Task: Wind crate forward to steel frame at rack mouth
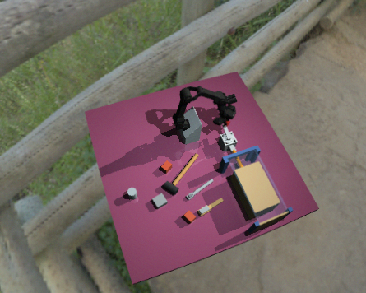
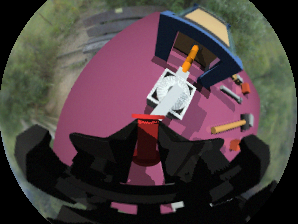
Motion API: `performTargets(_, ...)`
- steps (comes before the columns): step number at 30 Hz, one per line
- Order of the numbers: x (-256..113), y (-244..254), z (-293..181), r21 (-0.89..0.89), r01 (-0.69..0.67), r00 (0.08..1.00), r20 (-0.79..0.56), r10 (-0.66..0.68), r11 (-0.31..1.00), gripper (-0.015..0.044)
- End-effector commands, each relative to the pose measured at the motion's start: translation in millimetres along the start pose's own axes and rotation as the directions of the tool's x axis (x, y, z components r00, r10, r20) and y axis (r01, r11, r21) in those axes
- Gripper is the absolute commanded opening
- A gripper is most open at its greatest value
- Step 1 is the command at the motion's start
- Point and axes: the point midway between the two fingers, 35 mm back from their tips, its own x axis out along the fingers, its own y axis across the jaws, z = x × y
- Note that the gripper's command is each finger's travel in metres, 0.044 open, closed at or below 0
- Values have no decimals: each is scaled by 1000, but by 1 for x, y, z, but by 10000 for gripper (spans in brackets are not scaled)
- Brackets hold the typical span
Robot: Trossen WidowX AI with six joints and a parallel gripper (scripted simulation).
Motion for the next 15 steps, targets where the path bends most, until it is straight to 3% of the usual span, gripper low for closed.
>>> performTargets(1, 1, -10, -10, -15, 16, 1000, -19, -17, 1000, 0)
performTargets(15, -3, -31, -16, -15, 18, 1000, -20, -18, 1000, 0)
